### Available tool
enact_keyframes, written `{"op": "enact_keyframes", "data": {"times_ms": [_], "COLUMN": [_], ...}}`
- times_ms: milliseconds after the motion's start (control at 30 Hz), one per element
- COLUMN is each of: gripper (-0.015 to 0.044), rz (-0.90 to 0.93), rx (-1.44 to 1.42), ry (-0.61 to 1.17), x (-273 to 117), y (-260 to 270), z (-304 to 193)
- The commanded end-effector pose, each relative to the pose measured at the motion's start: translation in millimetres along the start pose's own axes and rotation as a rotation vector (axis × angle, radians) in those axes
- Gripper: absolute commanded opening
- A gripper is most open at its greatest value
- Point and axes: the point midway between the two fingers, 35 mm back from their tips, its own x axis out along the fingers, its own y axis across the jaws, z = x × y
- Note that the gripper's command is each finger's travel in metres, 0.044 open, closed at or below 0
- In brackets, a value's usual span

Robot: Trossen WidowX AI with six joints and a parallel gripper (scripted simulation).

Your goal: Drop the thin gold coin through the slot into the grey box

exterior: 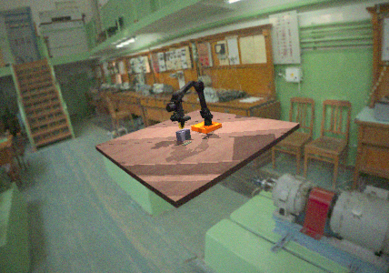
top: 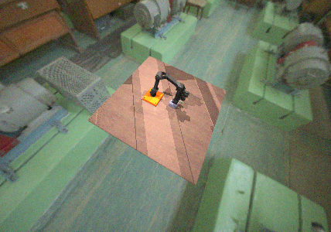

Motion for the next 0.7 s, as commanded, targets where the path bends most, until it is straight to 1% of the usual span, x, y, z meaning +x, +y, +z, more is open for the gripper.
{"op": "enact_keyframes", "data": {"times_ms": [0,233,667], "gripper": [0.0000,0.0000,0.0000], "rz": [0.000,0.001,0.000], "rx": [-0.005,-0.005,0.001], "ry": [-0.004,-0.002,0.003], "x": [0,1,1], "y": [-8,-20,-18], "z": [-6,-16,-13]}}
